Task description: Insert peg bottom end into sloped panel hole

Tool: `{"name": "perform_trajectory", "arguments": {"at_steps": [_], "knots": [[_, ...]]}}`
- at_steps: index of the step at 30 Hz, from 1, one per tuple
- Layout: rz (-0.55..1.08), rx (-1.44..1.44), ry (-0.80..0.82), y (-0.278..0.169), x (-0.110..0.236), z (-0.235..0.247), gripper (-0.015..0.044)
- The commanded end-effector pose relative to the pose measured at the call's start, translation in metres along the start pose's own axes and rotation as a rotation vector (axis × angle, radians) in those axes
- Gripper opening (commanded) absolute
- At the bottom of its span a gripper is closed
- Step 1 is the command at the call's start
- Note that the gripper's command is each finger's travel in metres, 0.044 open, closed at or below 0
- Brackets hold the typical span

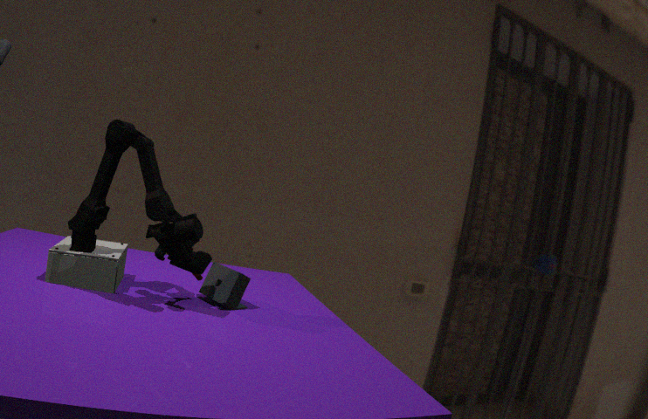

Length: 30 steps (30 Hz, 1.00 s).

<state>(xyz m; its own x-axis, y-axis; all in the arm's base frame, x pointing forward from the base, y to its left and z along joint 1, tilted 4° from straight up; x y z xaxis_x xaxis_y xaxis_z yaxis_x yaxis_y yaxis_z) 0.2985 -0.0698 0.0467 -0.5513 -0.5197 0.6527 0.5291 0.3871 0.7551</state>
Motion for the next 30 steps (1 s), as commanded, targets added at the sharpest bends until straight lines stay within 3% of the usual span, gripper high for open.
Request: {"name": "perform_trajectory", "arguments": {"at_steps": [1, 30], "knots": [[-0.029, -0.016, -0.008, -0.004, 0.004, -0.001, 0.0], [-0.181, -0.076, -0.079, -0.024, 0.029, -0.01, 0.0]]}}
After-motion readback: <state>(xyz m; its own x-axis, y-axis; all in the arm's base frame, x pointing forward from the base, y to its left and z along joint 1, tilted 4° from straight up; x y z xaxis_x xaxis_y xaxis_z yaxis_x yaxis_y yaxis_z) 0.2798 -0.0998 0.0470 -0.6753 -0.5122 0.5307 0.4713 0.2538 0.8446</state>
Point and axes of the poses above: the point midway between the two fingers, 35 mm back from their tips, its own x axis back along the fingers, its own z axis across the jaws, y = z × x, the point moved 6 cm from there along x, back along the fingers, and after that the axes turned 7 degrees about -x, right-handed, at the moved point
